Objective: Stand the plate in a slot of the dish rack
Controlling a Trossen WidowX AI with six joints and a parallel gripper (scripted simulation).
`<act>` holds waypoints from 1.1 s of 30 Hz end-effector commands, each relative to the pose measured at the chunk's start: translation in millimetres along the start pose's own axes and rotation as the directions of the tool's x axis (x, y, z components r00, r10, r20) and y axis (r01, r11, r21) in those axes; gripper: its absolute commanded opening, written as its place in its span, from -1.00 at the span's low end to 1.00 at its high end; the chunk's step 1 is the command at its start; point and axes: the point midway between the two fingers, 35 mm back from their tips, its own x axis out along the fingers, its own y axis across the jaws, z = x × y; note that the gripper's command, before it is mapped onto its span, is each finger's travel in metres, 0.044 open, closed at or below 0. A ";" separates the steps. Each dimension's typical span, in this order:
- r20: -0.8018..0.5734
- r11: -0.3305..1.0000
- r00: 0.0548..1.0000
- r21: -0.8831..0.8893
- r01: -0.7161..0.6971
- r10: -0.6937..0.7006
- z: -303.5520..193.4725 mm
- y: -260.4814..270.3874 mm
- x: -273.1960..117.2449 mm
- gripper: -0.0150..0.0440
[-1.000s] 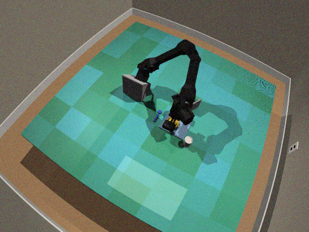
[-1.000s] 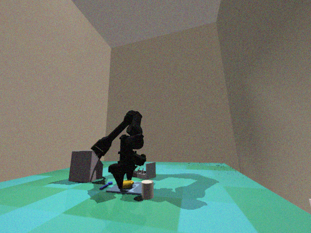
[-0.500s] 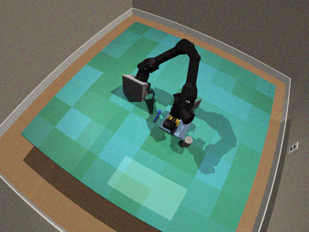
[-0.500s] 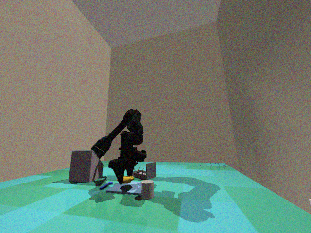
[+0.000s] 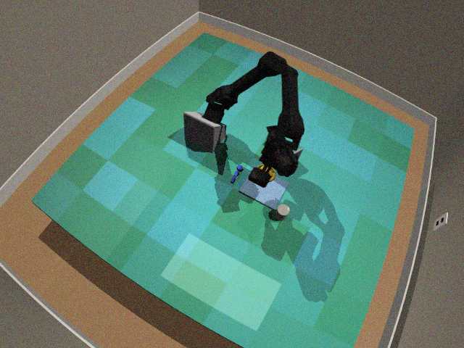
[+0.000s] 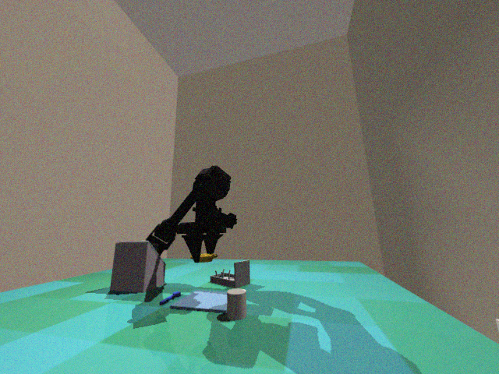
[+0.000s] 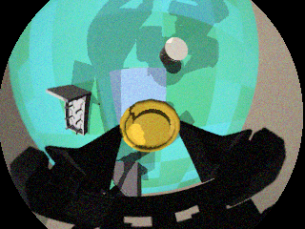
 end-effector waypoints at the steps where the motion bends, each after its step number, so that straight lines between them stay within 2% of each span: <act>1: 0.004 1.000 1.000 -0.010 0.008 -0.007 1.7 -1.0 -23.9 -0.49; 12: 0.002 1.000 1.000 -0.018 -0.005 0.005 0.9 -1.4 -67.9 -0.49; 17: 0.002 1.000 1.000 -0.013 -0.007 0.007 0.6 -0.5 -73.6 -0.49; 25: 0.006 0.971 1.000 0.239 -0.005 0.004 -0.5 33.4 -80.7 -0.49; 33: 0.012 0.869 1.000 0.495 -0.009 0.003 -5.0 70.6 -85.9 -0.49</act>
